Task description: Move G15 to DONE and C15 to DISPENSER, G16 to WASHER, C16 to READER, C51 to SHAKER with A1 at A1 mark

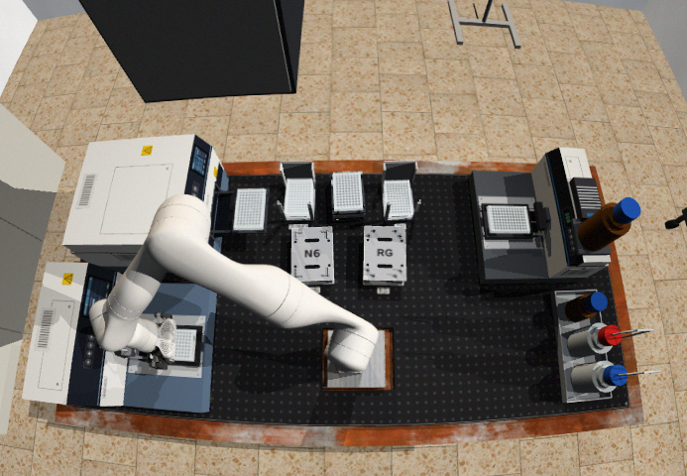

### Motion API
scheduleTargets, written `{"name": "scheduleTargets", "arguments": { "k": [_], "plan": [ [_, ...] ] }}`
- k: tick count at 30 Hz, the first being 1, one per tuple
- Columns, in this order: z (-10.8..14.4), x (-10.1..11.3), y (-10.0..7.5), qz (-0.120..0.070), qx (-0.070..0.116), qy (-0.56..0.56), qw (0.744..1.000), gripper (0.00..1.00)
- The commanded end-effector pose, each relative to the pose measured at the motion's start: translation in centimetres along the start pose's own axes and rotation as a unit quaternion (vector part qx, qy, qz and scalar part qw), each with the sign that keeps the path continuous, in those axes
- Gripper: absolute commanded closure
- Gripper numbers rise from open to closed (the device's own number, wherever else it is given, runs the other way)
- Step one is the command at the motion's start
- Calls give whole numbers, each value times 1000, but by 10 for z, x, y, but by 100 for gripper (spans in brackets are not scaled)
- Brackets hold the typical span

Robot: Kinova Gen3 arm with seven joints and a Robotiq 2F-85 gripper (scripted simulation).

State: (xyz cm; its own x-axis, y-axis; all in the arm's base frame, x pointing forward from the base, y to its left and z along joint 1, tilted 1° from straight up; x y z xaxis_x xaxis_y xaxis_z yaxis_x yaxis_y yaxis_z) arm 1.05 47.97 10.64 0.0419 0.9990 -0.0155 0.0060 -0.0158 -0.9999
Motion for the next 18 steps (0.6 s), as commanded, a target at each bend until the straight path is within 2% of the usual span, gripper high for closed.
{"name": "scheduleTargets", "arguments": {
  "k": [1,18],
  "plan": [
    [0,0,0,-1,0,0,1000,6],
    [0,0,2,-1,0,0,1000,6]
  ]
}}
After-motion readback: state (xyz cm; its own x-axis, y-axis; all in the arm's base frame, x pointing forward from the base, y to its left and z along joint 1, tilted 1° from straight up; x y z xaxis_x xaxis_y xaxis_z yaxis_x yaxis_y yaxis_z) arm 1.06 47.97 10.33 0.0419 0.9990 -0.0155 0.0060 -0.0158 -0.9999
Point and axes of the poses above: the point where the finger pads meet when closed, its own y axis out along the fingers, its own z axis across the jaws, x = y × z, the point moved 3 cm from there along -y, back along the fingers, and after that the axes turned 3 degrees about y, right-handed, at the moved point
